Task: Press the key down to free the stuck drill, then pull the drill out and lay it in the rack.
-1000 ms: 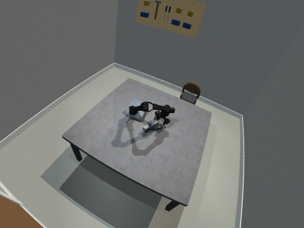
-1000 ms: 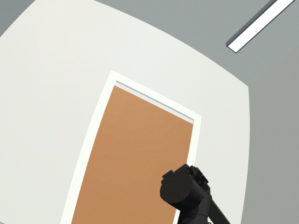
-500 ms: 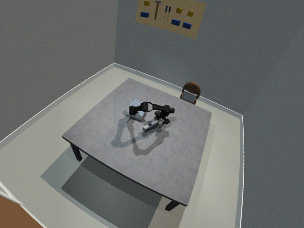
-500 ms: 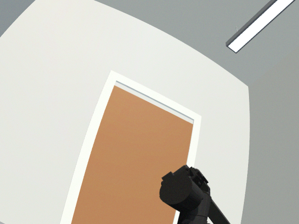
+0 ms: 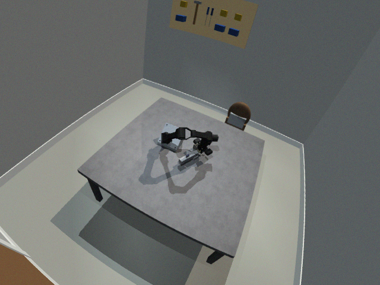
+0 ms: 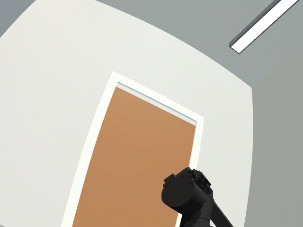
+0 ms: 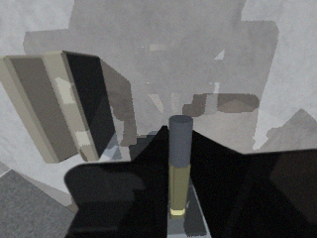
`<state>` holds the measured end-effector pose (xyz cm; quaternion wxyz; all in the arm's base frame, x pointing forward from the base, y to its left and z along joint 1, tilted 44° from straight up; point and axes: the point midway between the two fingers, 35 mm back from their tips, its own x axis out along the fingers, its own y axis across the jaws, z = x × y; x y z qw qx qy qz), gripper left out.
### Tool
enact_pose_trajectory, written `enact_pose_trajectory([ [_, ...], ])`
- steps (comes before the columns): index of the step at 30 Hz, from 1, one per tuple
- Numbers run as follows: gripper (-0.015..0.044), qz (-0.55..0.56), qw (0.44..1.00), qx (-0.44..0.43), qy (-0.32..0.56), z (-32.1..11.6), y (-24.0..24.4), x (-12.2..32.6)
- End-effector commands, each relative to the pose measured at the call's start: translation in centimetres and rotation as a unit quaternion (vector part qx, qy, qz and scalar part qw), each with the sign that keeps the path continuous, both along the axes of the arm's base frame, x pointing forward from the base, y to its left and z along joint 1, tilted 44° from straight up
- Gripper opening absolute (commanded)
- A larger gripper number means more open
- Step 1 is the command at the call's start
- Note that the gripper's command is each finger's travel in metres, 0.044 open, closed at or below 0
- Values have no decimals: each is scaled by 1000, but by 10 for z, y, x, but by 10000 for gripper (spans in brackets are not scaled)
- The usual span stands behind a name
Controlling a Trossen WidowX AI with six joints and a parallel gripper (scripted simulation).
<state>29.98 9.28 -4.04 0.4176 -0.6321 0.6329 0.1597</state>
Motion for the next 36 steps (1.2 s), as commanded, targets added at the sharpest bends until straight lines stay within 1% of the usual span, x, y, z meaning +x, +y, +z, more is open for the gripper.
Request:
enact_pose_trajectory([
  [1, 0, 0, 1000, 0, 0, 0, 0, 0],
  [14, 0, 2, 1000, -3, 2, 2, 3, -1],
  [36, 0, 2, 1000, -2, 2, -15, 24, 8],
])
